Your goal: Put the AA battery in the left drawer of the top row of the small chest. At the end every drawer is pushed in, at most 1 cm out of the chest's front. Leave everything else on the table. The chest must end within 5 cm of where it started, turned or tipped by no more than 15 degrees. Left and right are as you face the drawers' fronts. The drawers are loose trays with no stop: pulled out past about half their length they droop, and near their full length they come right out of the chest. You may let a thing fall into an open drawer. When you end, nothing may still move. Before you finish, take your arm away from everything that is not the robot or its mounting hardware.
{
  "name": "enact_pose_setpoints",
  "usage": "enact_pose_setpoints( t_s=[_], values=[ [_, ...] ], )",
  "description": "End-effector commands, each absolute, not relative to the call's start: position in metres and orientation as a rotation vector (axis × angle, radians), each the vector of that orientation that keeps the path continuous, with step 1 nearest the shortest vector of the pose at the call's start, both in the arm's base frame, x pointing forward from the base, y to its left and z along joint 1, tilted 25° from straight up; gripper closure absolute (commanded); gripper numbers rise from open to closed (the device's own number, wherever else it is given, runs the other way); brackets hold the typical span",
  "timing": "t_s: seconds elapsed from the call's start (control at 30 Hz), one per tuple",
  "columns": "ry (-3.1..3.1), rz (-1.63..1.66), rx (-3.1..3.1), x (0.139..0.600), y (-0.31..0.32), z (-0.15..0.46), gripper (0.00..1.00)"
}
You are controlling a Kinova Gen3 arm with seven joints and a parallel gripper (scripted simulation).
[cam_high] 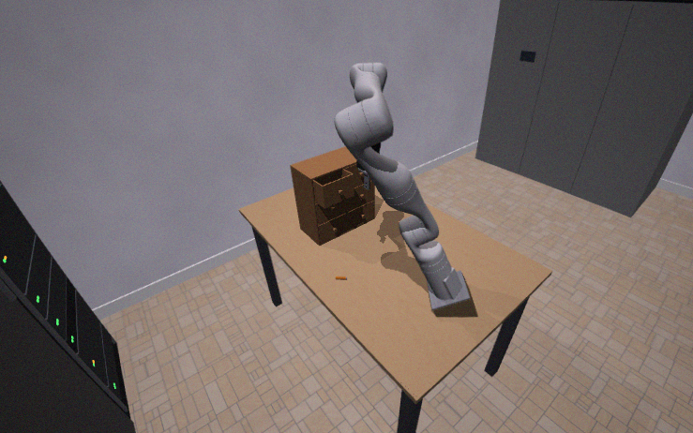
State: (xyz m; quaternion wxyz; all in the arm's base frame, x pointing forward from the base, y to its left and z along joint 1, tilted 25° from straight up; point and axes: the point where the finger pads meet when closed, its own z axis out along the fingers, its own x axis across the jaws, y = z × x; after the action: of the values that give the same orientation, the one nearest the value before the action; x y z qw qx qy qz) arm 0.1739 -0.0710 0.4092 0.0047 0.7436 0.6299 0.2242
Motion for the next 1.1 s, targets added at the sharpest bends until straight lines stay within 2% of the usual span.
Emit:
enact_pose_setpoints(
  t_s=[0.0,1.07],
  values=[
    [1.951,0.724,2.308,0.177,-0.071,0.408,0.0],
    [1.642,1.005,2.082,0.225,-0.062,0.376,0.0]
  ],
)
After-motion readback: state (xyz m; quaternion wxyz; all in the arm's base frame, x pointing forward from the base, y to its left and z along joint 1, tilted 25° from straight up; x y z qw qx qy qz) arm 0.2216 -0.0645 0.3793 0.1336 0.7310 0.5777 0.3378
